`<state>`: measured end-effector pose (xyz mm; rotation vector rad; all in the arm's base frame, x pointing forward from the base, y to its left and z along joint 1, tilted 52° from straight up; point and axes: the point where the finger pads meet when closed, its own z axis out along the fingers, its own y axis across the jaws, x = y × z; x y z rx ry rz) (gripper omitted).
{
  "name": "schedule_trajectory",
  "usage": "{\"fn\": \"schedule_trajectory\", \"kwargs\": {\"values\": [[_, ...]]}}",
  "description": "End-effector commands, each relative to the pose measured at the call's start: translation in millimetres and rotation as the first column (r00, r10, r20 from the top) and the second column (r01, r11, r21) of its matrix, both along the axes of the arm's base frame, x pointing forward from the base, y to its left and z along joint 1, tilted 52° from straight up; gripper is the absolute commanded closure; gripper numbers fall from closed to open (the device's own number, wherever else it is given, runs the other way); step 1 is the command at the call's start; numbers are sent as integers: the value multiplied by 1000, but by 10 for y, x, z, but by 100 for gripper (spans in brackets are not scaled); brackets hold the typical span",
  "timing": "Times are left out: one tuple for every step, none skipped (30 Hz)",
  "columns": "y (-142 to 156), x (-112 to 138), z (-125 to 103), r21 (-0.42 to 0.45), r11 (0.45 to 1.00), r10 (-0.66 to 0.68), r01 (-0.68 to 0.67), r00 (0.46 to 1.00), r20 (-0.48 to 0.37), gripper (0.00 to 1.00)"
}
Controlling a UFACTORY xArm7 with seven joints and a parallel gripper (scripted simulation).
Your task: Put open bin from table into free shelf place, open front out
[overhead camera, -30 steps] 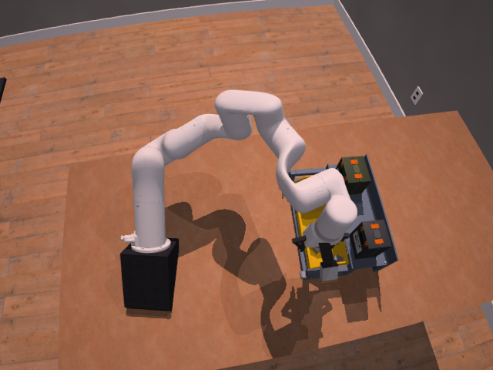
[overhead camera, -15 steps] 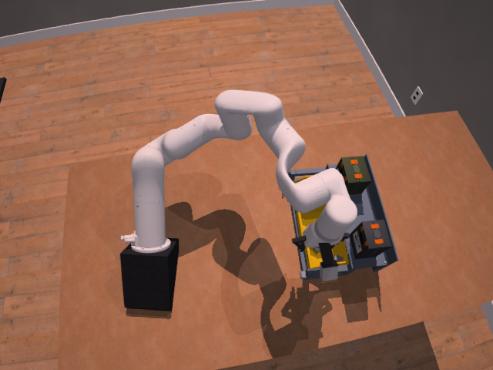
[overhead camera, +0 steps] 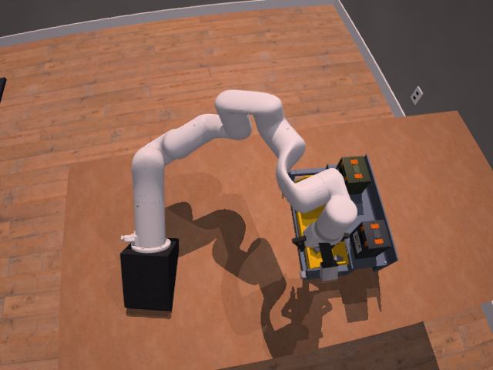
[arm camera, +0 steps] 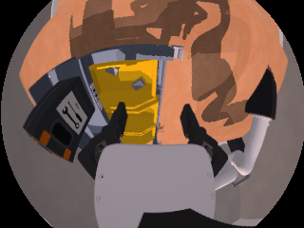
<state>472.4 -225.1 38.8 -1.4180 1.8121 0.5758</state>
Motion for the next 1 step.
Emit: {"fn": "schedule_trajectory", "kwargs": {"values": [[-25,-4,12,-4,1000,-4,4,1000,1,0]]}}
